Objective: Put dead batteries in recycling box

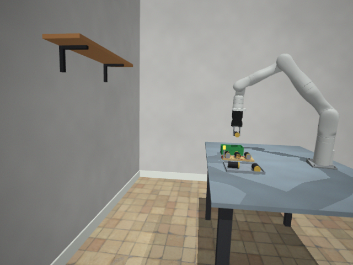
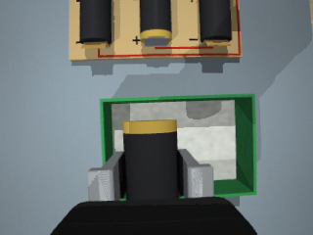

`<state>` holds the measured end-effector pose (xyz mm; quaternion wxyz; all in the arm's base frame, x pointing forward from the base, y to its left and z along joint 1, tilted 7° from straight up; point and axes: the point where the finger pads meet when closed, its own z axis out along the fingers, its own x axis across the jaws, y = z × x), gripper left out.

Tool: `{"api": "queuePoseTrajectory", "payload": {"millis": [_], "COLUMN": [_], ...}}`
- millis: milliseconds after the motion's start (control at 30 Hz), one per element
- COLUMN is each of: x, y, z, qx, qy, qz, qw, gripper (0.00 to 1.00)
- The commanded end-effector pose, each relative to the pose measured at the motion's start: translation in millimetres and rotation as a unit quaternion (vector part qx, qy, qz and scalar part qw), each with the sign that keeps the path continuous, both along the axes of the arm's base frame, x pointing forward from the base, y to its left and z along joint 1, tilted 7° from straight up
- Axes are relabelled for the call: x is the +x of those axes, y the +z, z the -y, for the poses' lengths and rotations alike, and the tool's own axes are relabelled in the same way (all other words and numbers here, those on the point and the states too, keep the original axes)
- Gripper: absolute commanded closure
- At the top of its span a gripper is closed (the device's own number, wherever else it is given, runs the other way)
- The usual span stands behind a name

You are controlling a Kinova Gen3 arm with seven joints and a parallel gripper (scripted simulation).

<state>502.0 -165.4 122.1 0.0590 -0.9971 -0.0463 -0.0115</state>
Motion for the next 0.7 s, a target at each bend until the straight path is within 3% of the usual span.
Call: {"api": "queuePoseTrajectory", "payload": {"millis": [0,200,667], "x": [-1.9,-1.5,-1.4], "y": [-14.6,-52.2,-58.2], "z": [-2.7,-7.4,-8.1], "qx": [0.002,0.002,0.002], "qy": [0.001,0.001,0.001], "qz": [-0.003,-0.003,-0.003], "qw": [1.0,1.0,1.0], "gripper": [0.43,0.43,0.43]}}
